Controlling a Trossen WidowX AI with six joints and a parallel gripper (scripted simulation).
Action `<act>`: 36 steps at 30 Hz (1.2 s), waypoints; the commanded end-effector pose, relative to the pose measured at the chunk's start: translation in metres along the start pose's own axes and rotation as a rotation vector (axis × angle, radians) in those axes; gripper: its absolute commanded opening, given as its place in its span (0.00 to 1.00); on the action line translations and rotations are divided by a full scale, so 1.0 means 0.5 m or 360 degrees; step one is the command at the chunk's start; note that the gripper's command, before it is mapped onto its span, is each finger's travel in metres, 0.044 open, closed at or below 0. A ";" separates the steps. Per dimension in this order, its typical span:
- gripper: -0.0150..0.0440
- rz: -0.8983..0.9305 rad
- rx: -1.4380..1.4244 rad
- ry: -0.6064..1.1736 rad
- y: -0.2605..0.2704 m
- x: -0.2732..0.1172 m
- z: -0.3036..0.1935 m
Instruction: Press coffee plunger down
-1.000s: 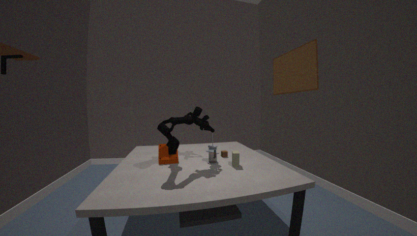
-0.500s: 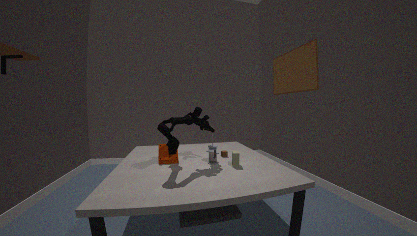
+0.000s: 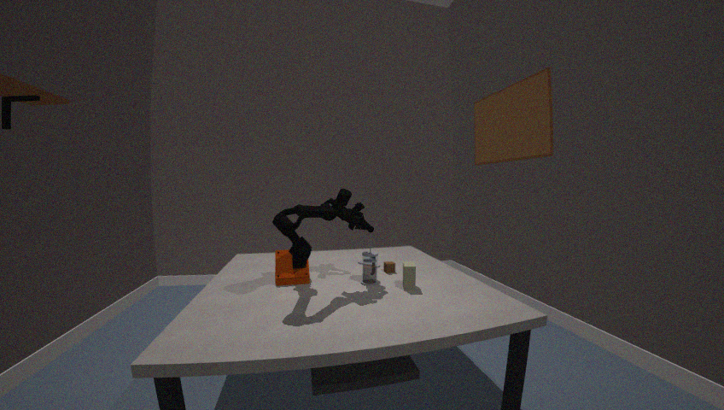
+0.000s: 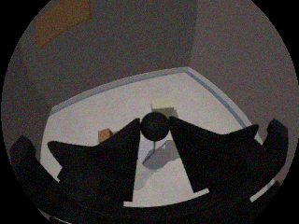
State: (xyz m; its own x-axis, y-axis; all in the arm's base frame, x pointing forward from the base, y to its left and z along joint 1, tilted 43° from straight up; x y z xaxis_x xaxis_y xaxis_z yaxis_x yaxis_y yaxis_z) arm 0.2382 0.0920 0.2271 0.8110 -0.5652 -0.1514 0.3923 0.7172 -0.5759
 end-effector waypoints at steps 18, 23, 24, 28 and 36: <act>0.47 0.0000 -0.0038 0.0040 0.005 0.050 -0.075; 0.47 -0.0001 -0.0038 0.0038 0.004 0.059 -0.089; 0.47 -0.0001 -0.0038 0.0037 0.003 0.061 -0.092; 0.47 -0.0003 -0.0039 0.0034 0.002 0.069 -0.103; 0.47 -0.0007 -0.0041 0.0026 -0.002 0.086 -0.124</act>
Point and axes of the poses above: the point midway between the two fingers, 35 mm back from their tips, its own x axis out along the fingers, its own y axis across the jaws, z = x × y, the point moved 9 cm from there along -x, back along the fingers, and after that the axes turned 3 degrees about x, right-handed, at the moved point
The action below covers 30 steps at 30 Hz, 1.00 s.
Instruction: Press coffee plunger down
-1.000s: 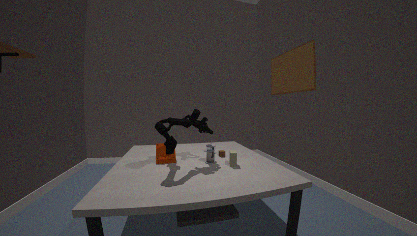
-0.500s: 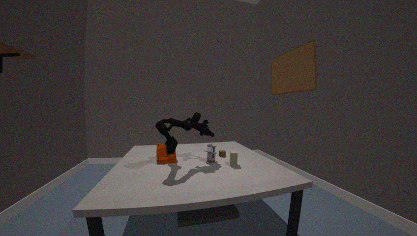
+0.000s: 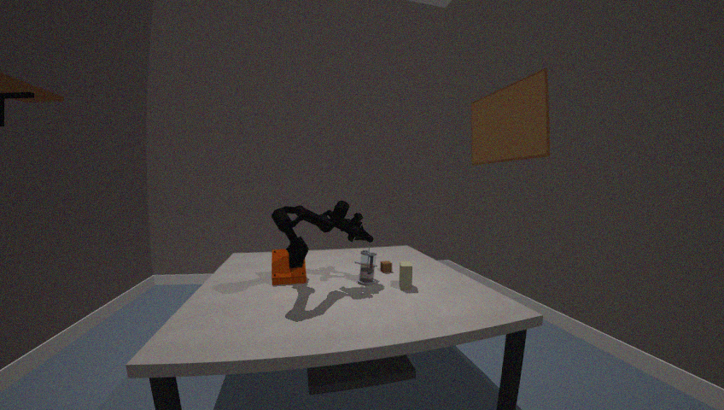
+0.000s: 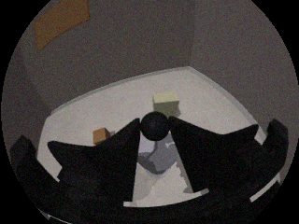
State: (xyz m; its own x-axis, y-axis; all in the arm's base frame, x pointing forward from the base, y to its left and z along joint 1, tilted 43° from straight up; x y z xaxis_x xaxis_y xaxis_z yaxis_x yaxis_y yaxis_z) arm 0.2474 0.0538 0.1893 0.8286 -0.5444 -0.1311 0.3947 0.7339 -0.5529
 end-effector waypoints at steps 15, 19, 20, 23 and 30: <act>0.47 -0.0030 -0.0086 0.0068 -0.001 0.042 -0.046; 0.47 -0.0030 -0.0085 0.0068 0.000 0.043 -0.045; 0.47 -0.0031 -0.0085 0.0068 0.001 0.043 -0.045; 0.47 -0.0031 -0.0085 0.0068 0.002 0.044 -0.044; 0.47 -0.0031 -0.0085 0.0068 0.005 0.045 -0.043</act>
Point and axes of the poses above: the point midway between the two fingers, 35 mm back from their tips, its own x axis out along the fingers, its own y axis across the jaws, z = x × y, the point moved 9 cm from there along -x, back along the fingers, and after that the axes turned 3 degrees about x, right-handed, at the moved point
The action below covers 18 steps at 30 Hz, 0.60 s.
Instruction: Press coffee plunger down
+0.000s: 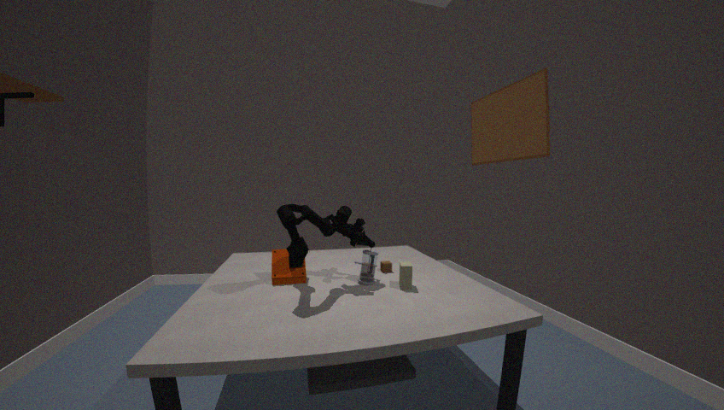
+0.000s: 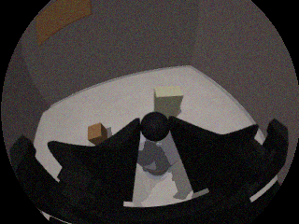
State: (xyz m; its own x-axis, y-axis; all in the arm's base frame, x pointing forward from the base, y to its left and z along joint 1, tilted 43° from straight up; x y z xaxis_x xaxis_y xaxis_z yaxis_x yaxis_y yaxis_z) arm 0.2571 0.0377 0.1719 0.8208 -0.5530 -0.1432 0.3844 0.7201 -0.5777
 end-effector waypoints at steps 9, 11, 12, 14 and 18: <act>0.47 -0.0027 -0.0037 0.0041 0.004 0.008 -0.008; 0.47 -0.0027 -0.0037 0.0041 0.005 0.008 -0.008; 0.47 -0.0027 -0.0037 0.0041 0.005 0.008 -0.007; 0.47 -0.0027 -0.0037 0.0041 0.006 0.008 -0.007; 0.47 -0.0027 -0.0037 0.0041 0.007 0.009 -0.006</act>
Point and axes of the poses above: the point midway between the two fingers, 35 mm back from their tips, its own x axis out along the fingers, its own y axis across the jaws, z = x × y, the point moved 9 cm from there along -x, back along the fingers, and after that the axes turned 3 degrees about x, right-handed, at the moved point
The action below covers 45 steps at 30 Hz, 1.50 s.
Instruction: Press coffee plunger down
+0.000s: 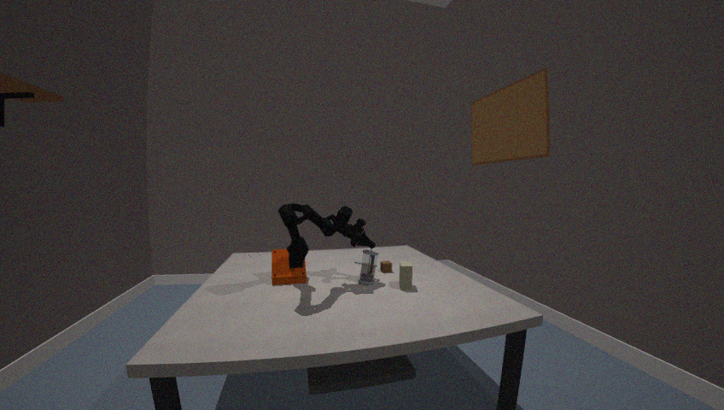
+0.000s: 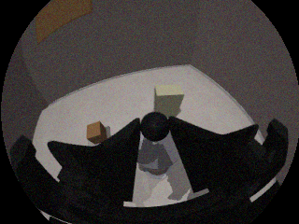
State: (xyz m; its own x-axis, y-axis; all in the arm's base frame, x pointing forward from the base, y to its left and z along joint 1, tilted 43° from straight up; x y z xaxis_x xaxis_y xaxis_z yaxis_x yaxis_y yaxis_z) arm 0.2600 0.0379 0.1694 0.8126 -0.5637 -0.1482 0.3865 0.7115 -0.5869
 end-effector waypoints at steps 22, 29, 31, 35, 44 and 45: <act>0.64 -0.0003 -0.0005 0.0004 0.002 0.002 0.000; 0.96 -0.0003 -0.0005 0.0004 0.002 0.002 0.000; 1.00 -0.0003 -0.0005 0.0004 0.002 0.002 0.000; 1.00 -0.0003 -0.0003 0.0012 0.001 0.002 0.002; 1.00 -0.0002 -0.0018 0.0034 -0.004 -0.099 0.097; 1.00 -0.0006 -0.0020 0.0032 -0.008 -0.113 0.106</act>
State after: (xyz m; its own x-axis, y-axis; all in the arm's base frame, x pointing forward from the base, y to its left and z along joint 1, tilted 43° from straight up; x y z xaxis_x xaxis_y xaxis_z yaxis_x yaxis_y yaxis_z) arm 0.2496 0.0731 0.1980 0.8045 -0.5673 -0.1760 0.3662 0.7071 -0.6049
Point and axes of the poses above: the point midway between the two fingers, 35 mm back from their tips, its own x axis out along the fingers, its own y axis across the jaws, z = x × y, the point moved 9 cm from there along -x, back along the fingers, and after that the axes turned 3 degrees about x, right-handed, at the moved point
